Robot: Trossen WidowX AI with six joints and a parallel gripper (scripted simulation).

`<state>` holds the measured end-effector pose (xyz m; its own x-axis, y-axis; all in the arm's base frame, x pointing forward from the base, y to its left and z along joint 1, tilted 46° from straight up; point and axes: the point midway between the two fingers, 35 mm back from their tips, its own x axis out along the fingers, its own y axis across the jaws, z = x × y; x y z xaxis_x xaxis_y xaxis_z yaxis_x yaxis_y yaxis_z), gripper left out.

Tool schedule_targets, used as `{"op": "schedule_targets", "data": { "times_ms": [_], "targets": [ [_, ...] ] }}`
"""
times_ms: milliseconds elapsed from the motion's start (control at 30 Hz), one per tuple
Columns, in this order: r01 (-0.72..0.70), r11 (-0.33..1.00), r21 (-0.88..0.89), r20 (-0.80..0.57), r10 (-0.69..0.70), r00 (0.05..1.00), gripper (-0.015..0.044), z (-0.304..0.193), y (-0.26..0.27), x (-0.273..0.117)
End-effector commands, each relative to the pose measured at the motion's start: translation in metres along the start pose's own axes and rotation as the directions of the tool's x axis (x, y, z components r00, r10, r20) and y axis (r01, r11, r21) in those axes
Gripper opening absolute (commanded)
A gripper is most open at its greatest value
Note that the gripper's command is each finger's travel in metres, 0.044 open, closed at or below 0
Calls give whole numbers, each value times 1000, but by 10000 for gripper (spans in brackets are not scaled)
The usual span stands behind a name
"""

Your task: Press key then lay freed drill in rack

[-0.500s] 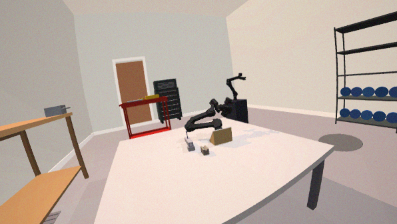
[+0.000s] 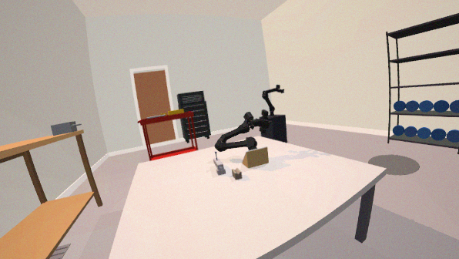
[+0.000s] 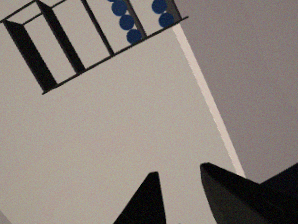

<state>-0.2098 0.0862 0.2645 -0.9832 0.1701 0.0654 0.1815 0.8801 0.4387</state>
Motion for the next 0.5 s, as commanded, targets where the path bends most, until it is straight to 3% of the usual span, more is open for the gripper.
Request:
{"op": "schedule_targets", "data": {
  "times_ms": [0, 200, 467],
  "targets": [
    [-160, 979, -126, 218, 185, 958, 0, 32, 51, -7],
    [-258, 910, -325, 553, 404, 728, 0, 88, 123, -53],
    [-167, 894, -416, 862, 446, 241, 0, 144, 176, -169]
  ]
}}
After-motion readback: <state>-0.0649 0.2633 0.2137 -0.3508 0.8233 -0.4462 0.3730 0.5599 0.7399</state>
